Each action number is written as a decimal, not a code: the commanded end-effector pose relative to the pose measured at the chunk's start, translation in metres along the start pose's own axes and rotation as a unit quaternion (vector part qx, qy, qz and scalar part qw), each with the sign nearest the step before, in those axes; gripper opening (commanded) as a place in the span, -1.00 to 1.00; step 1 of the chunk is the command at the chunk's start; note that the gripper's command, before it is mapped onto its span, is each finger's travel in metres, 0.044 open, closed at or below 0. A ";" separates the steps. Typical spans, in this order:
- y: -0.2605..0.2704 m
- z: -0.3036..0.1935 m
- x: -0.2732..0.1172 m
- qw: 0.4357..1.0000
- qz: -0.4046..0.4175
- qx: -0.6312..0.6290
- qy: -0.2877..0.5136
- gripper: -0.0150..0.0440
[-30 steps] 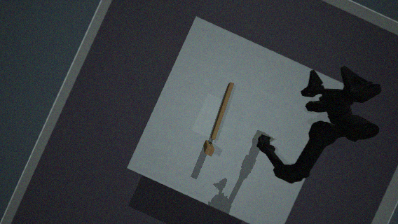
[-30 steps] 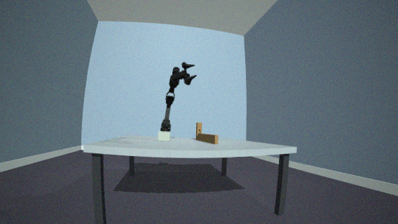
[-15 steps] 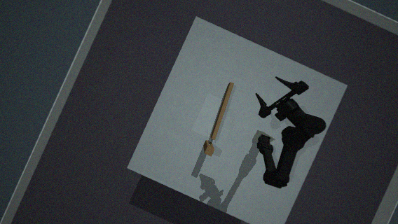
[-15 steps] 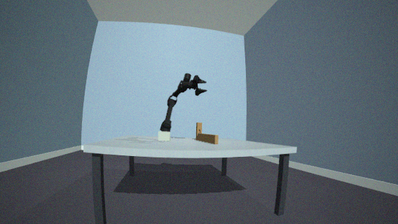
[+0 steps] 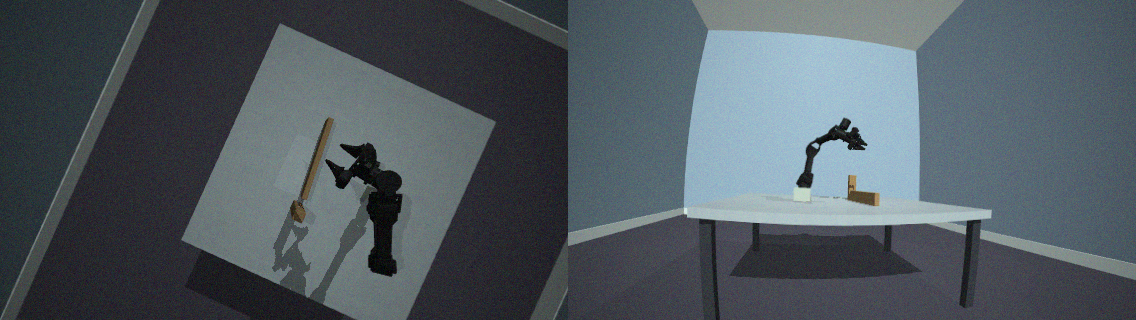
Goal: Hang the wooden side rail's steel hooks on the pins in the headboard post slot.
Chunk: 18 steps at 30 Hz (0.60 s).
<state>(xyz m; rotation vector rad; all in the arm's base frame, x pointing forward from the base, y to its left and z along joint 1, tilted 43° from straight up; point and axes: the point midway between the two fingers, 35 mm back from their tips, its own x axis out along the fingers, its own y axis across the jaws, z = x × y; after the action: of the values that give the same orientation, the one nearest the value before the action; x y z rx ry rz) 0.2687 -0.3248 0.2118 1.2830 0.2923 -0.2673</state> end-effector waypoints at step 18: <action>0.055 -0.193 0.013 0.734 -0.147 0.629 0.210 1.00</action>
<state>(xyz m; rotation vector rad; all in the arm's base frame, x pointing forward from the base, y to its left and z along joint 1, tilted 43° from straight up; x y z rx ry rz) 0.2918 -0.1482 0.2087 2.5181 0.7025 -0.3951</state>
